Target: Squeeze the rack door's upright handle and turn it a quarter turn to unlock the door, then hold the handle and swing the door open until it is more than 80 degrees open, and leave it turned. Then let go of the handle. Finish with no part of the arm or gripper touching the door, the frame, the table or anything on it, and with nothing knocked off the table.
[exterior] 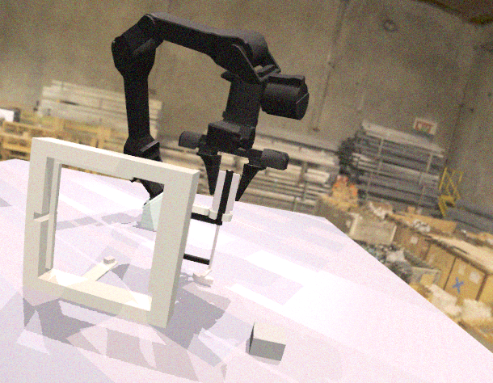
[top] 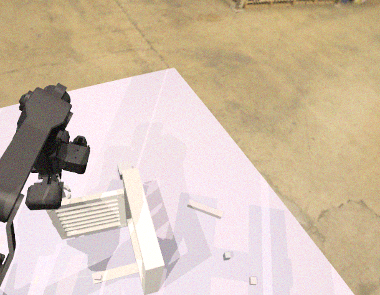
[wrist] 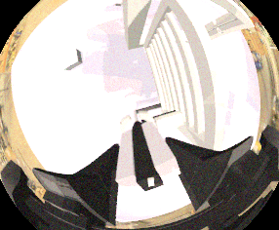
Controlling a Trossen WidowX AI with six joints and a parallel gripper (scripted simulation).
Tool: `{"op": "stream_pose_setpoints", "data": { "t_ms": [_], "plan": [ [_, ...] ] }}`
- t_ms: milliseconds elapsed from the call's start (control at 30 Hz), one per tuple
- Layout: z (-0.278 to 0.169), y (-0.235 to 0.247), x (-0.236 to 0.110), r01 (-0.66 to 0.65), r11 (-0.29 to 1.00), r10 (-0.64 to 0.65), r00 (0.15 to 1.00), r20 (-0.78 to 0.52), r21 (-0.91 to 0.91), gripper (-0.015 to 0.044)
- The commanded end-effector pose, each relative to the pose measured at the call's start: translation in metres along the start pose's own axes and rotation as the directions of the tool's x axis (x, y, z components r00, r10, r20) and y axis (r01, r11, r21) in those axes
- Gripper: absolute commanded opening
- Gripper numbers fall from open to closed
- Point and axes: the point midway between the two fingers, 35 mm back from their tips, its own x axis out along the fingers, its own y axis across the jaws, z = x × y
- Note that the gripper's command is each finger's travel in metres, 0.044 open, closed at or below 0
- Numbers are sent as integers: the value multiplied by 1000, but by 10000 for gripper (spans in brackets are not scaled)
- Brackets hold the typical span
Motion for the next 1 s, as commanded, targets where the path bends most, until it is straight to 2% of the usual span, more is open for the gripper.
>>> {"op": "stream_pose_setpoints", "data": {
  "t_ms": [0,967],
  "plan": [
    [0,0,0,2,1000,-2,1000,2,4,292],
    [0,1,-41,-33,999,33,999,14,-1,292]
  ]
}}
